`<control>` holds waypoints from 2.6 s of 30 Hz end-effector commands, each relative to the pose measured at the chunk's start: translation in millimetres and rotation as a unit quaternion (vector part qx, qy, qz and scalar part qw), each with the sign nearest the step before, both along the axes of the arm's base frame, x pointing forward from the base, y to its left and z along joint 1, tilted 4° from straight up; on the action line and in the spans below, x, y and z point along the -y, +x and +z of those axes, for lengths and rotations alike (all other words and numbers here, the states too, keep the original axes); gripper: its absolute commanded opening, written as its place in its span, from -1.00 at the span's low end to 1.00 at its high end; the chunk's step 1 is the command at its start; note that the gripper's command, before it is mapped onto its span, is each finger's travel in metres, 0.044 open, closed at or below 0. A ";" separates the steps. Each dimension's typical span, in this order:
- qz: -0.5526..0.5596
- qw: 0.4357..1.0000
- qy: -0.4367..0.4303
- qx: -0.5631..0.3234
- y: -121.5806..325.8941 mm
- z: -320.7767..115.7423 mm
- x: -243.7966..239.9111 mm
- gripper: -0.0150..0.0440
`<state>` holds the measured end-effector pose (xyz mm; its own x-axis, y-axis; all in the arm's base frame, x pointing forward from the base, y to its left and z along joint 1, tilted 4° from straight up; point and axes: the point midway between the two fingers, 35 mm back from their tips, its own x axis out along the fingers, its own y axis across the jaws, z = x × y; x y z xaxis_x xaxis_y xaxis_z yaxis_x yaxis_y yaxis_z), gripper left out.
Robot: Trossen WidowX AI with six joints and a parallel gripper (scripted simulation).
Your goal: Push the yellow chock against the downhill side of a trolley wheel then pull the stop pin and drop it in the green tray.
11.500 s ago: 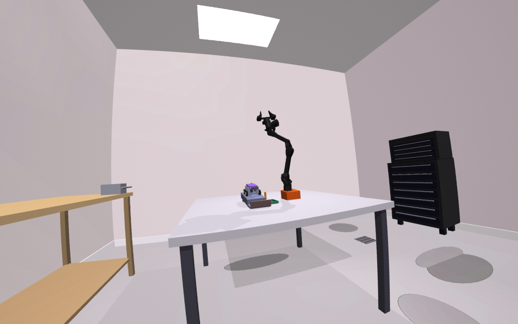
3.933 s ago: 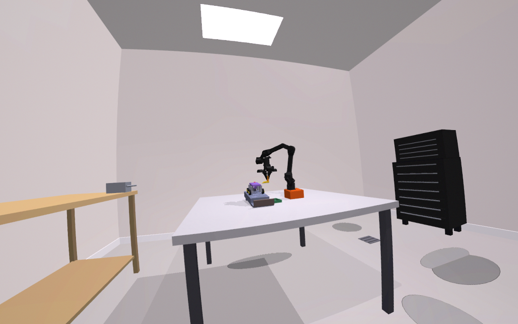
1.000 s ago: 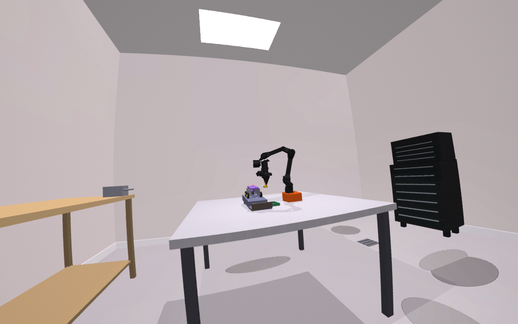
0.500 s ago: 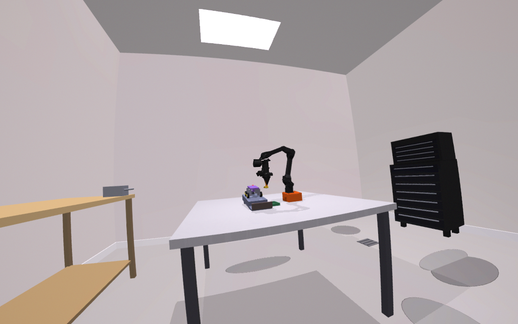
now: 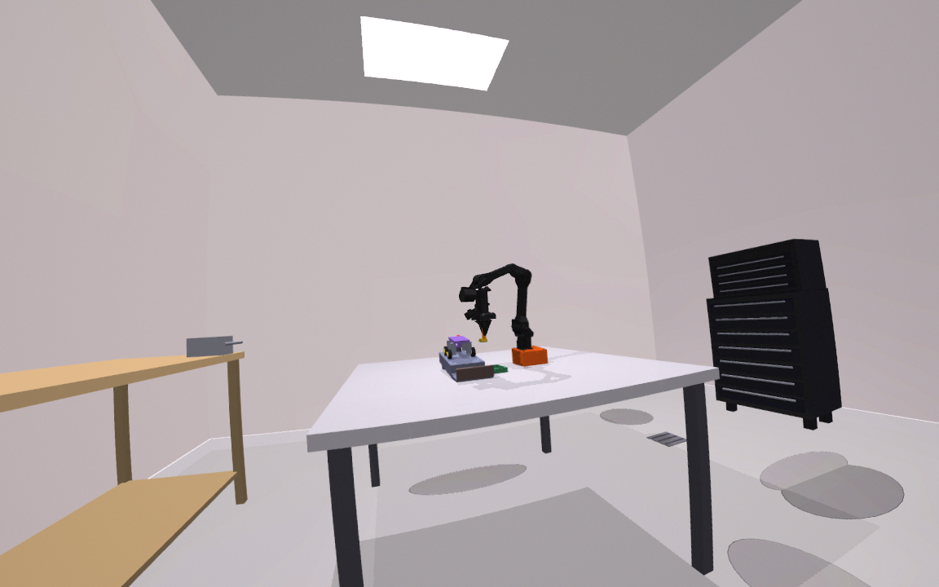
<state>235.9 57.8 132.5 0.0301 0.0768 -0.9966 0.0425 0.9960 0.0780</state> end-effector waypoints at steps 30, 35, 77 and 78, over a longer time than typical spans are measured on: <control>-0.003 0.999 -0.047 -0.002 39.9 -2.1 -68.8 -0.49; -0.003 0.999 -0.047 -0.002 50.2 -4.3 -68.9 -0.49; -0.003 0.999 -0.048 -0.002 50.7 -67.4 -56.9 -0.49; -0.003 0.999 -0.048 -0.002 50.6 -67.5 -55.8 -0.49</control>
